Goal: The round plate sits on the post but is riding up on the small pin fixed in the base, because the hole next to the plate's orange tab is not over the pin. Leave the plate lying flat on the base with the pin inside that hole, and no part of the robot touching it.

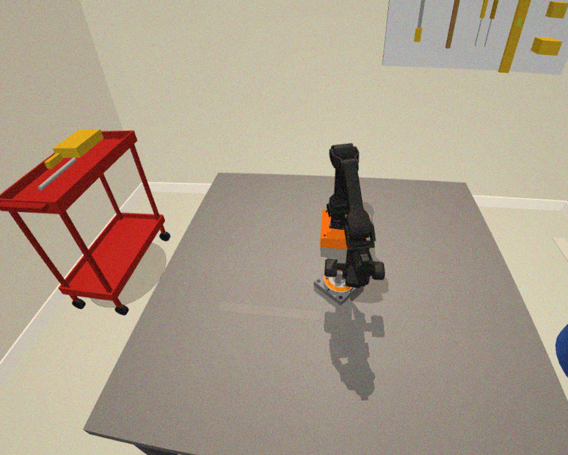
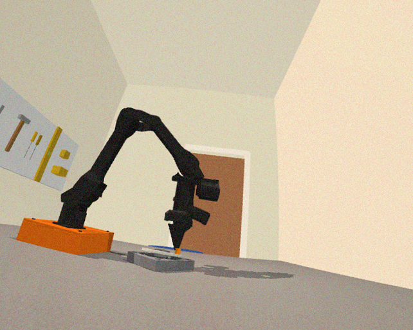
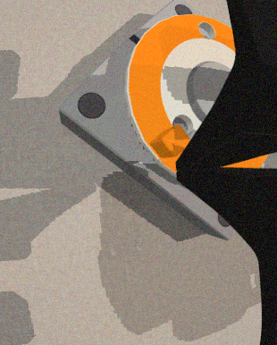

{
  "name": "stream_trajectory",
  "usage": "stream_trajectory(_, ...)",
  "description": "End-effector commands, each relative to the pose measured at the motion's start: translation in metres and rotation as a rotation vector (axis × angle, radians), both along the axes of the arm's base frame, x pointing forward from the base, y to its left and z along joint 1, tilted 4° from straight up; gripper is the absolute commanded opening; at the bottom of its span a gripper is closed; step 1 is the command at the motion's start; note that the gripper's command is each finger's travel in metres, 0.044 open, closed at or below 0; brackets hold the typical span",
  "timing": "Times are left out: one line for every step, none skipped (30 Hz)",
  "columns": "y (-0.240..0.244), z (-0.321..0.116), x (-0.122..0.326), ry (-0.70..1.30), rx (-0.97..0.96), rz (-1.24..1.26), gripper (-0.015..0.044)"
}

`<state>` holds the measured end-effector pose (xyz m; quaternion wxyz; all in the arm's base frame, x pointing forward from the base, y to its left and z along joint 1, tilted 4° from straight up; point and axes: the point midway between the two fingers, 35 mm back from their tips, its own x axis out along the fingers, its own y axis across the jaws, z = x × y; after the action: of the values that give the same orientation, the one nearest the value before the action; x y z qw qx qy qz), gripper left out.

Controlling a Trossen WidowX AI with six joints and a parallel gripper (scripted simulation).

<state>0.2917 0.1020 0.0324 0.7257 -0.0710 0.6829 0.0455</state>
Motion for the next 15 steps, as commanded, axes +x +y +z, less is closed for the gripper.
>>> stream_trajectory(-0.006, 0.000, 0.006, -0.001, -0.007, -0.003, 0.0000)
stream_trajectory(-0.006, 0.000, 0.008, -0.002, -0.007, -0.003, 0.0000)
stream_trajectory(-0.007, 0.001, 0.009, -0.002, -0.007, -0.003, 0.0000)
stream_trajectory(-0.008, 0.001, 0.010, -0.002, -0.007, -0.003, 0.0000)
stream_trajectory(-0.009, 0.001, 0.011, -0.002, -0.007, -0.003, 0.0000)
stream_trajectory(-0.010, 0.002, 0.012, -0.002, -0.007, -0.003, 0.0000)
stream_trajectory(-0.011, 0.002, 0.013, -0.002, -0.007, -0.003, 0.0000)
stream_trajectory(-0.011, 0.003, 0.013, -0.002, -0.007, -0.003, 0.0000)
stream_trajectory(-0.012, 0.003, 0.014, -0.002, -0.007, -0.003, 0.0000)
stream_trajectory(-0.013, 0.003, 0.015, -0.002, -0.007, -0.003, 0.0000)
stream_trajectory(-0.014, 0.004, 0.016, -0.002, -0.008, -0.003, 0.0000)
stream_trajectory(-0.015, 0.004, 0.017, -0.002, -0.008, -0.003, 0.0000)
stream_trajectory(-0.016, 0.004, 0.017, -0.002, -0.008, -0.003, 0.0000)
stream_trajectory(-0.017, 0.004, 0.018, -0.002, -0.008, -0.003, 0.0000)
stream_trajectory(-0.018, 0.004, 0.019, -0.002, -0.008, -0.003, 0.0000)
